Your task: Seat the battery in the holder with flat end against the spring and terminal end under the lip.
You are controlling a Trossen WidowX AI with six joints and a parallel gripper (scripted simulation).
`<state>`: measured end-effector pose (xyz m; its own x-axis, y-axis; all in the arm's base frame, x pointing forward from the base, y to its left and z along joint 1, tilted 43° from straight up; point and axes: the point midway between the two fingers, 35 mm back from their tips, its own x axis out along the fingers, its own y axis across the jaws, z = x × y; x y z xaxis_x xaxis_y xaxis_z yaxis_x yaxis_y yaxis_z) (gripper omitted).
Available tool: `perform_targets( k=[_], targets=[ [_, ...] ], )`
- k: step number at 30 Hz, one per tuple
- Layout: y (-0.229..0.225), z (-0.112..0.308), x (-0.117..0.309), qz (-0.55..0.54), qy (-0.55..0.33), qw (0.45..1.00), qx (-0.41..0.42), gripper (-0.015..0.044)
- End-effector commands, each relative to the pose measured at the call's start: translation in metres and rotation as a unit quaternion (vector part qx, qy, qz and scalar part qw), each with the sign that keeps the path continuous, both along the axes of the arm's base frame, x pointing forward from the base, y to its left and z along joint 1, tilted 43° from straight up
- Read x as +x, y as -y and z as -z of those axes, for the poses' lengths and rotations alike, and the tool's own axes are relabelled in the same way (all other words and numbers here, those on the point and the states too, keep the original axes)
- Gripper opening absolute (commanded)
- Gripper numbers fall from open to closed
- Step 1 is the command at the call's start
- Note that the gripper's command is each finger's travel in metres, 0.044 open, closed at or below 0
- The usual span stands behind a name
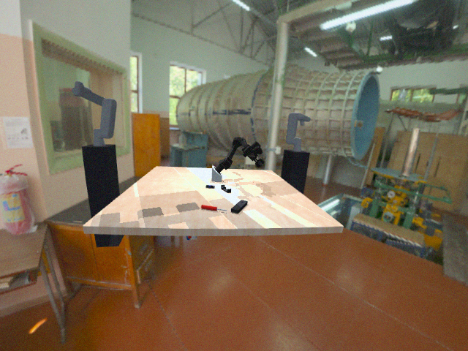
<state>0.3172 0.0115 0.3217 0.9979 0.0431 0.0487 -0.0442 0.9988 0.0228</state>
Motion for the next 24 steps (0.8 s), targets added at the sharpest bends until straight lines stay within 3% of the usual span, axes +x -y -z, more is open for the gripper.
perform_targets(
  k=[1, 7, 12, 18, 24],
  targets=[
    [0.001, 0.003, 0.002, 0.001, -0.007, 1.0, 0.003, 0.0374],
    [0.042, 0.108, 0.036, 0.04, -0.227, 0.964, 0.136, 0.0224],
    [0.08, 0.198, 0.027, 0.107, -0.395, 0.862, 0.298, 0.0224],
    [0.107, 0.284, -0.017, 0.208, -0.529, 0.647, 0.508, 0.0224],
    [0.113, 0.334, -0.071, 0.299, -0.572, 0.342, 0.683, 0.0224]
  ],
)
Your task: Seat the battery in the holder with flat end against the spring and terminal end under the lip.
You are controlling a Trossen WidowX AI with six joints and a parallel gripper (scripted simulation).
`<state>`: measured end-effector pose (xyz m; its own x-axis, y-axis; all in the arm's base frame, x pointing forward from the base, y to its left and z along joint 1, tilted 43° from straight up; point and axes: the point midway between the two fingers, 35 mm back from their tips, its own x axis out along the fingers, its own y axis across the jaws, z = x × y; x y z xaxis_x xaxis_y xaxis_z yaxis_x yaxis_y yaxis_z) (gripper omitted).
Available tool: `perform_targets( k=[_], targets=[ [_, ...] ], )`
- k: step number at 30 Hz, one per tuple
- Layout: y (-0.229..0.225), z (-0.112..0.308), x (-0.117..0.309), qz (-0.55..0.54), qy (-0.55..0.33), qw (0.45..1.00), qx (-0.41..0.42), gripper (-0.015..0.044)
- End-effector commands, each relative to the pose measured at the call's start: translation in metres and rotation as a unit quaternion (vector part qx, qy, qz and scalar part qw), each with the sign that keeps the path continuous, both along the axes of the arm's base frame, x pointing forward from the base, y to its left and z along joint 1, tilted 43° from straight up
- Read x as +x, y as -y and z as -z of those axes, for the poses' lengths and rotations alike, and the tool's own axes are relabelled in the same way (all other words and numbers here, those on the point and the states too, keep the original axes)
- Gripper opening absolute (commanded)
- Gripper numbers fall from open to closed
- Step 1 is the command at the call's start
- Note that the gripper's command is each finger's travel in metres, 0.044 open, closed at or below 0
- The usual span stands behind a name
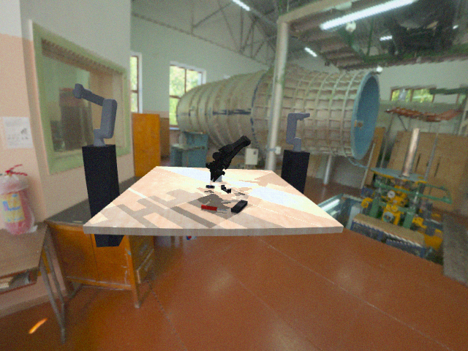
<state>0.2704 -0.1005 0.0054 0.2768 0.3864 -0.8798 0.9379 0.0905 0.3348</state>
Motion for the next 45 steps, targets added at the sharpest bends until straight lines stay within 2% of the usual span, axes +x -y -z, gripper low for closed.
perform_targets(
  k=[1, 4, 45],
  targets=[
    [0.0, 0.022, -0.032, 0.133, -0.126, 0.971, 0.15, 0.0224],
    [-0.001, 0.028, -0.043, 0.182, -0.172, 0.946, 0.205, 0.0224],
    [-0.034, 0.065, -0.034, 0.182, -0.172, 0.946, 0.206, 0.0224]
  ],
)
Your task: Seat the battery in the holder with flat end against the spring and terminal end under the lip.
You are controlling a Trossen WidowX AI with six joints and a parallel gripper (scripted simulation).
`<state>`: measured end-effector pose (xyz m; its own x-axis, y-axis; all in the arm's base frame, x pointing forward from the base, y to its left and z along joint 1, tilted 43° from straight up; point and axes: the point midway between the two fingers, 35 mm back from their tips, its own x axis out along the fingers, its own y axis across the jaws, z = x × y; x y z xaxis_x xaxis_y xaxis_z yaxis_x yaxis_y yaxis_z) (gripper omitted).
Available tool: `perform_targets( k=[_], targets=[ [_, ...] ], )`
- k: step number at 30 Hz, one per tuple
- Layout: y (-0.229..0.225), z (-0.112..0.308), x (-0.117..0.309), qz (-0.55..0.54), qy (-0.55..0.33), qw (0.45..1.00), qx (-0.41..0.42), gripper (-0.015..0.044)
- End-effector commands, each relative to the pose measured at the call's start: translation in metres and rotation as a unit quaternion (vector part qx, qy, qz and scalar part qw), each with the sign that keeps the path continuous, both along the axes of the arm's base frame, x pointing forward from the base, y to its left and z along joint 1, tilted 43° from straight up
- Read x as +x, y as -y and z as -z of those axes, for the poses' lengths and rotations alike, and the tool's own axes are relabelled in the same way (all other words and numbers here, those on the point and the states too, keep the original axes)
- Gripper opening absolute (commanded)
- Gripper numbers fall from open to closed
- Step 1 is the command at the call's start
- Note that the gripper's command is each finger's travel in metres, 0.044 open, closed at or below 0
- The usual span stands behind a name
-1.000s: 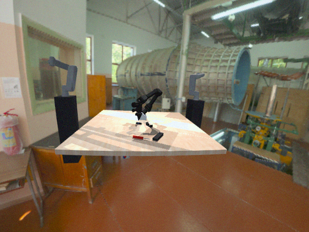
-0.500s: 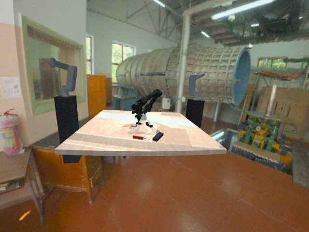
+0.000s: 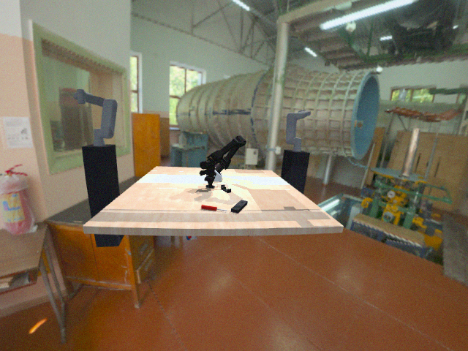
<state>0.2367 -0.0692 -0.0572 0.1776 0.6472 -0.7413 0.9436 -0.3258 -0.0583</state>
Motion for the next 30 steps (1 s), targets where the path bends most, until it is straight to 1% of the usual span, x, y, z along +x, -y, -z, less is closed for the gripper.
perform_targets(
  k=[1, 5, 9, 14, 20, 25, 30],
  targets=[
    [-0.003, 0.002, 0.0, 0.003, 0.0, 1.0, 0.003, 0.0197],
    [-0.003, 0.002, 0.0, 0.003, 0.0, 1.0, 0.003, 0.0092],
    [-0.003, 0.002, 0.0, 0.003, 0.0, 1.0, 0.003, 0.0066],
    [-0.002, 0.001, 0.0, 0.003, 0.0, 1.0, 0.003, 0.0062],
    [0.027, -0.031, -0.008, 0.003, 0.0, 1.0, 0.002, 0.0062],
    [0.03, -0.035, -0.009, -0.001, 0.003, 1.0, 0.001, 0.0062],
    [0.027, -0.046, 0.001, -0.095, 0.085, 0.992, -0.023, 0.0062]
  ],
)
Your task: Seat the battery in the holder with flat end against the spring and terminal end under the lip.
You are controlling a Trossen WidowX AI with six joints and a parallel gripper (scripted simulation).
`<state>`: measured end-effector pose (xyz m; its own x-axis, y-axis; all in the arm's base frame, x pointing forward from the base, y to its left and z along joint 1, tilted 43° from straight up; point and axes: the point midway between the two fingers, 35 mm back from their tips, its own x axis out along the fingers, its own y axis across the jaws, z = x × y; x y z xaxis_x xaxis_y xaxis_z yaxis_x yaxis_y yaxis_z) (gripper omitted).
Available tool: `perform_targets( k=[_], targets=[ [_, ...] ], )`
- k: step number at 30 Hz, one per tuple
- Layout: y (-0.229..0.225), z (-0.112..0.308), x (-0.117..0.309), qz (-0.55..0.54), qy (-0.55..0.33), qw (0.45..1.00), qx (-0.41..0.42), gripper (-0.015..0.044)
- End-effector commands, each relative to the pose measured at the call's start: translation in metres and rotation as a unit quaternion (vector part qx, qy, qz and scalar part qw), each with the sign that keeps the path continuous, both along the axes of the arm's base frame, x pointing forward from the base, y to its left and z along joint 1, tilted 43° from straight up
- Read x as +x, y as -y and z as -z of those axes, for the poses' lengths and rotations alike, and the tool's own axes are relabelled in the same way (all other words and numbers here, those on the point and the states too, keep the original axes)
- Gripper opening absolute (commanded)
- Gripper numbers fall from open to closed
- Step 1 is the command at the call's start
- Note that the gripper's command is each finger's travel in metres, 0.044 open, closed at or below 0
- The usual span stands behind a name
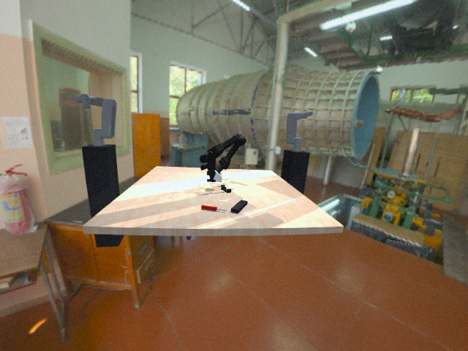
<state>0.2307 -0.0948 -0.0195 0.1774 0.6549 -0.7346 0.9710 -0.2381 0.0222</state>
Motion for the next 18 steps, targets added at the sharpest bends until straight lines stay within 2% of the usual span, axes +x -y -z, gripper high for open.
perform_targets(
  k=[1, 9, 18],
  targets=[
    [0.0, -0.011, 0.009, -0.07, 0.065, 0.995, -0.023, 0.0062],
    [-0.009, -0.031, 0.026, -0.241, 0.215, 0.944, -0.067, 0.0062],
    [-0.023, -0.056, 0.042, -0.417, 0.369, 0.823, -0.111, 0.0062]
  ],
)
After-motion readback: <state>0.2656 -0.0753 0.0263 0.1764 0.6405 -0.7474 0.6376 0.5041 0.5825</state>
